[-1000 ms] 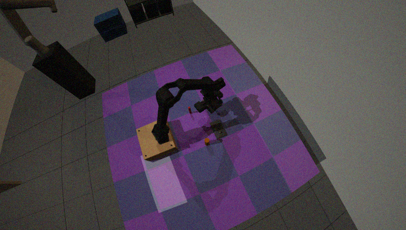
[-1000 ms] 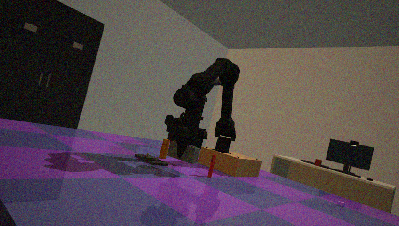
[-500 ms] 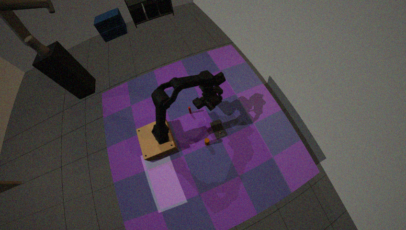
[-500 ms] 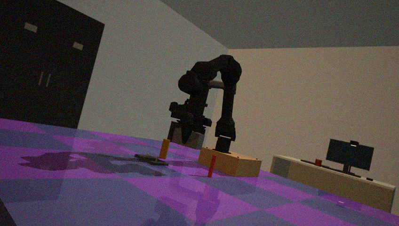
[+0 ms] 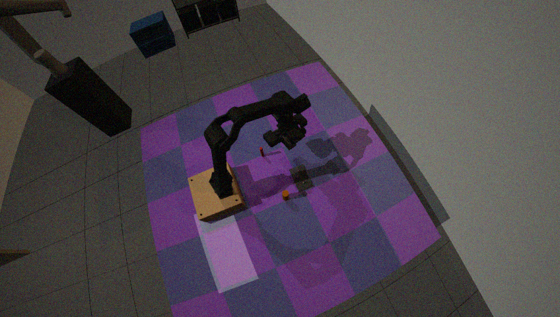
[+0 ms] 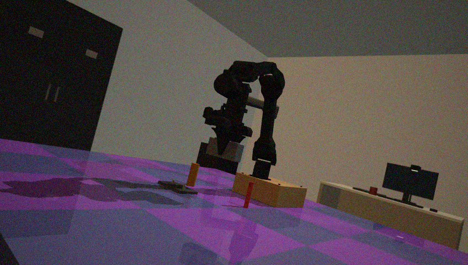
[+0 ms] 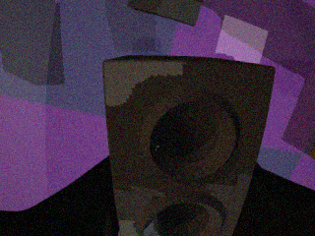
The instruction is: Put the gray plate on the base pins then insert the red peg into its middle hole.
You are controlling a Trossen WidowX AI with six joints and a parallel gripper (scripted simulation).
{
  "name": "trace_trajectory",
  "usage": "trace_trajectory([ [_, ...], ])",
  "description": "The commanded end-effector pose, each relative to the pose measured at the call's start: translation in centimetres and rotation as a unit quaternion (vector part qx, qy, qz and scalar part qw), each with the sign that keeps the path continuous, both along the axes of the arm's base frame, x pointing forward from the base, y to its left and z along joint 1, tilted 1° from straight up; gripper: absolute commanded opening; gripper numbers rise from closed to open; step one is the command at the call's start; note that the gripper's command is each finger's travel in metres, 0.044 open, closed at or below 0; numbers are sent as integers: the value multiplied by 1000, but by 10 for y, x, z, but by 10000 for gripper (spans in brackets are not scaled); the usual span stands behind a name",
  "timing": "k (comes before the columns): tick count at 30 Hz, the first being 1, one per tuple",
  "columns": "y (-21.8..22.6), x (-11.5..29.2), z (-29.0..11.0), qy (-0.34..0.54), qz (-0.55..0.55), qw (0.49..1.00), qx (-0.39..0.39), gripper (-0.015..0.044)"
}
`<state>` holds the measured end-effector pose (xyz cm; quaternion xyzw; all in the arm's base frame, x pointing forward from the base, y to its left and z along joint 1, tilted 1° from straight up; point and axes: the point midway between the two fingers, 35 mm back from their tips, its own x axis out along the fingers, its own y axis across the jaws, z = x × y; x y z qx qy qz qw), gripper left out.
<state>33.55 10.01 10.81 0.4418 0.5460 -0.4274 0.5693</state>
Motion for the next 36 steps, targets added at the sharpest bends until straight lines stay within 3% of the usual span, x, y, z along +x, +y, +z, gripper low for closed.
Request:
trace_trajectory([
  [1,-6,2,-2,0,-5,1000,2,0],
  [36,-99,20,-51,0,-69,998,-2,0],
])
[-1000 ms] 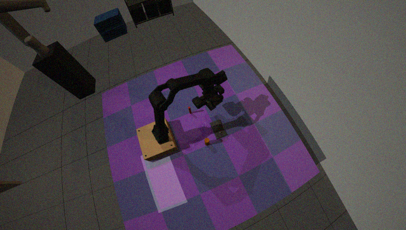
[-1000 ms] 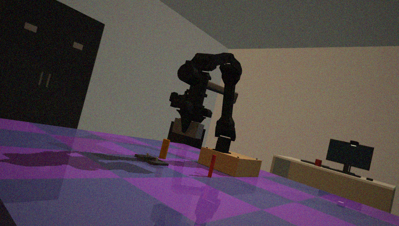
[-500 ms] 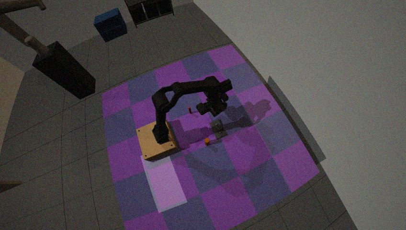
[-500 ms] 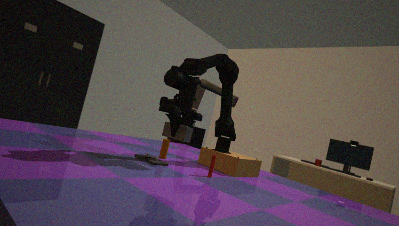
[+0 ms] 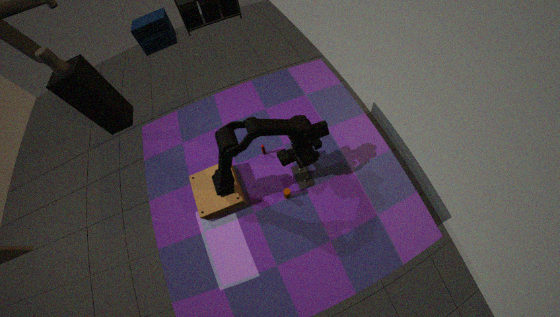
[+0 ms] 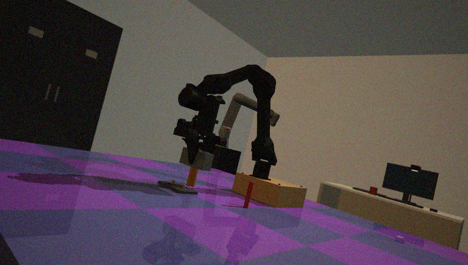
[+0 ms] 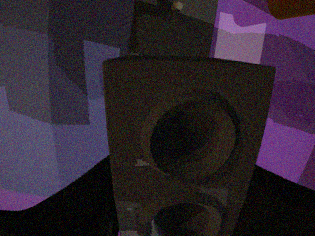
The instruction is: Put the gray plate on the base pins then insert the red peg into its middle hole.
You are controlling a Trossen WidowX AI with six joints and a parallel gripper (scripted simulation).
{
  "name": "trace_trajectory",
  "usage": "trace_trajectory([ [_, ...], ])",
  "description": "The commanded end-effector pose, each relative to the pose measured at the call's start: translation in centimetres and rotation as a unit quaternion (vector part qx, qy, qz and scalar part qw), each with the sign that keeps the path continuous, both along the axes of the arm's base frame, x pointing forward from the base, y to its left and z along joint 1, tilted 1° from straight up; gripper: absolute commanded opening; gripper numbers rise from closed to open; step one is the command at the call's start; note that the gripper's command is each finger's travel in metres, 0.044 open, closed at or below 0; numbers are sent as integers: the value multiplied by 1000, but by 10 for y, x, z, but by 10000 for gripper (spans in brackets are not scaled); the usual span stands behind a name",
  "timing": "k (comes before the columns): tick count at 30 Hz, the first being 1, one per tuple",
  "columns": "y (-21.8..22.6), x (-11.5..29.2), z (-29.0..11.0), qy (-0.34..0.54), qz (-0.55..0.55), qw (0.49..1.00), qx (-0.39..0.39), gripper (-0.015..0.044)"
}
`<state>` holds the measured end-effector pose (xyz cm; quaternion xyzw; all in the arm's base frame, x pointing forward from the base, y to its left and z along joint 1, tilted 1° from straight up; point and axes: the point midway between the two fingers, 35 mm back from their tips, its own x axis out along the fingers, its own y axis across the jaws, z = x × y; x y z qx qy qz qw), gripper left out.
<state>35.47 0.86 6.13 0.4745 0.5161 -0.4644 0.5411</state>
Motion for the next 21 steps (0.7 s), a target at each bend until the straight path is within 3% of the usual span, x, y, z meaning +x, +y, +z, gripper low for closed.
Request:
trace_trajectory([
  [1,-11,1,-5,-1,-8,1000,0,0],
  [21,-59,-2,-30,-2,-60,998,0,0],
])
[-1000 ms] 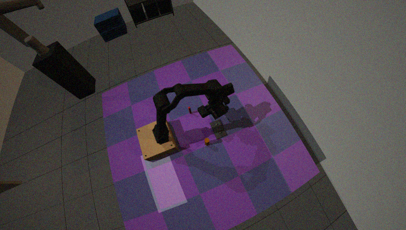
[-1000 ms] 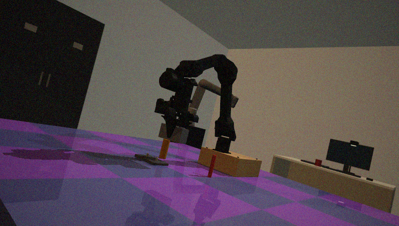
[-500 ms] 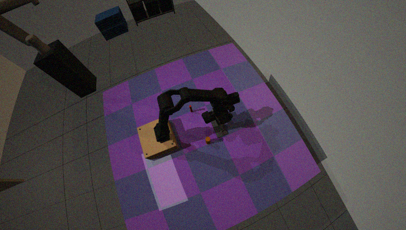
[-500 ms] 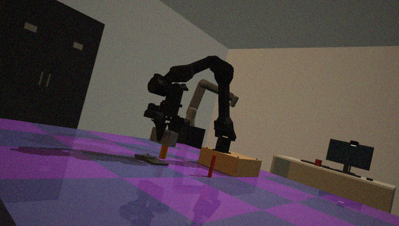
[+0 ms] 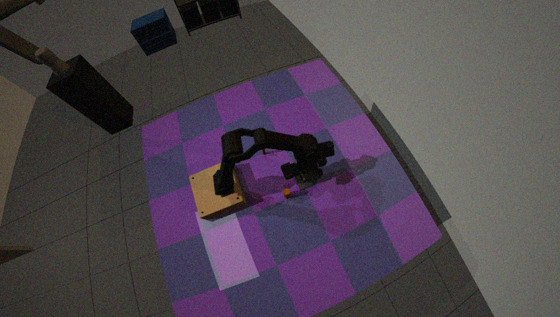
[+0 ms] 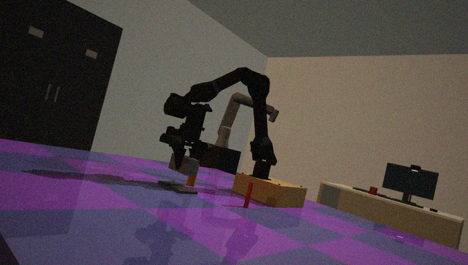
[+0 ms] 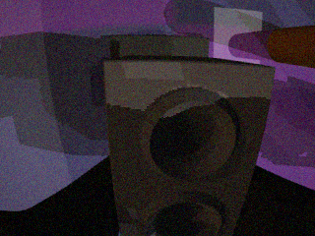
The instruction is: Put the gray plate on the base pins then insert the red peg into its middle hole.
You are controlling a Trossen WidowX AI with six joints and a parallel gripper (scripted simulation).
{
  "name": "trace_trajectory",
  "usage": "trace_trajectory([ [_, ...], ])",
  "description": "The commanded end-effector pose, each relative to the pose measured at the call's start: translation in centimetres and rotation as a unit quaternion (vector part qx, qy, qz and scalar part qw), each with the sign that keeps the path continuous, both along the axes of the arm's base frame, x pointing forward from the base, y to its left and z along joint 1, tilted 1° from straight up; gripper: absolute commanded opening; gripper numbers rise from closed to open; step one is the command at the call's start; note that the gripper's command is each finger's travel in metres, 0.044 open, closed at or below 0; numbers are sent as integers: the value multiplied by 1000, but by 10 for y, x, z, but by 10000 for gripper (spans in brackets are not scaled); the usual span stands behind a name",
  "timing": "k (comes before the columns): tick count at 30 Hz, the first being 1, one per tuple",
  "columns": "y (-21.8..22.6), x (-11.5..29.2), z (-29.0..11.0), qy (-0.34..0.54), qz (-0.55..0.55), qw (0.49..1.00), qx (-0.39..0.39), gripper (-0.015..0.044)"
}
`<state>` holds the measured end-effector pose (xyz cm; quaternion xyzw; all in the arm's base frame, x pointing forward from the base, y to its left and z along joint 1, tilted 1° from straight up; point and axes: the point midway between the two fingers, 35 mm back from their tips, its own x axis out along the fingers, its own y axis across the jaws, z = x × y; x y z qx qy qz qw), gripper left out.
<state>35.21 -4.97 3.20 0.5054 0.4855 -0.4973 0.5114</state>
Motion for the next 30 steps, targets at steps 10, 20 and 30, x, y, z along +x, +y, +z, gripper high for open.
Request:
trace_trajectory([
  [10,-1,0,-1,-2,2,1000,0,0],
  [20,-1,0,-1,-2,2,1000,0,0],
  [30,-1,1,-4,-2,2,1000,0,0],
])
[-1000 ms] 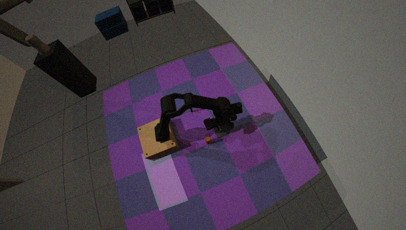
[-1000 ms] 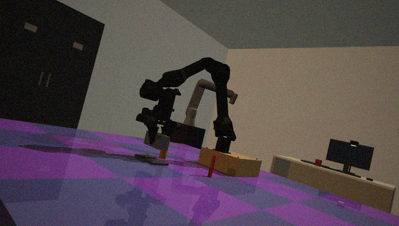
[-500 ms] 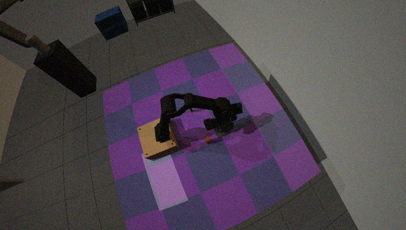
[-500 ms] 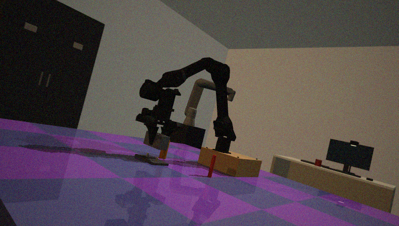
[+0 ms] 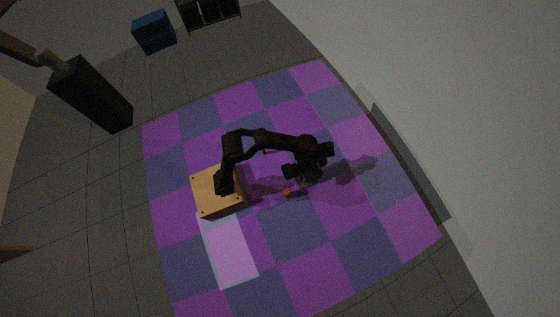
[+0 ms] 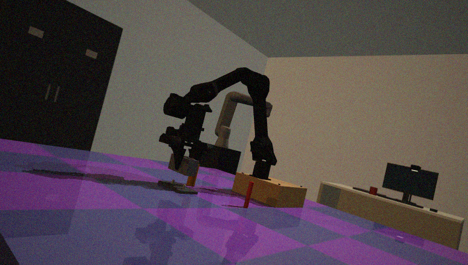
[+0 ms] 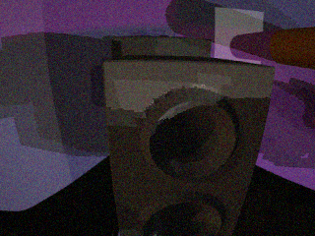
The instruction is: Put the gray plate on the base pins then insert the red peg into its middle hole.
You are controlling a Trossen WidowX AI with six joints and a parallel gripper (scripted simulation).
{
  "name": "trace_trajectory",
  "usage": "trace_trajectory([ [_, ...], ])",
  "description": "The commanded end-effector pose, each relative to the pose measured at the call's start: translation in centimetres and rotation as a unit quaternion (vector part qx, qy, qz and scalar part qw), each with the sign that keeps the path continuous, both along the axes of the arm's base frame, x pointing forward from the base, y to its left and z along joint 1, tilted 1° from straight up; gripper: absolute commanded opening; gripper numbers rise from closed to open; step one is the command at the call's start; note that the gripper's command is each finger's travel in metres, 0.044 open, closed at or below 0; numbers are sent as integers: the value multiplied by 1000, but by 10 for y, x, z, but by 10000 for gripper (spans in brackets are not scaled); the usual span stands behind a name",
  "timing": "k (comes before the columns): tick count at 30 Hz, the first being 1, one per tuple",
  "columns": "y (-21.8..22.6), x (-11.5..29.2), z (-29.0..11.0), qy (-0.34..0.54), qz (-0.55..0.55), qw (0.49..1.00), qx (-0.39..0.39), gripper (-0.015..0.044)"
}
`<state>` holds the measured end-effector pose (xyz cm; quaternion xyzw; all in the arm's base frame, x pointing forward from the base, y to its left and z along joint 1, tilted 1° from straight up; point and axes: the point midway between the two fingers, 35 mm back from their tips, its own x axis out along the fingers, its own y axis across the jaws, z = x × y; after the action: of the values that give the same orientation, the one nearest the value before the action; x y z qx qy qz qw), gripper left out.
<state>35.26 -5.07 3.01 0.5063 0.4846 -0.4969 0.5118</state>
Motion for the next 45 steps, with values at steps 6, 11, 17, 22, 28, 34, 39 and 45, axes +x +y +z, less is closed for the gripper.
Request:
trace_trajectory([
  [6,0,1,-15,0,2,1000,0,0],
  [11,0,1,-18,0,2,1000,0,0],
  [17,0,1,-27,0,2,1000,0,0],
  [22,0,1,-35,0,2,1000,0,0],
  [28,0,1,-36,1,0,1000,0,0],
  [34,0,1,-36,1,0,1000,0,53],
  [39,0,1,-36,1,0,1000,0,184],
  [45,0,1,-36,1,0,1000,0,341],
])
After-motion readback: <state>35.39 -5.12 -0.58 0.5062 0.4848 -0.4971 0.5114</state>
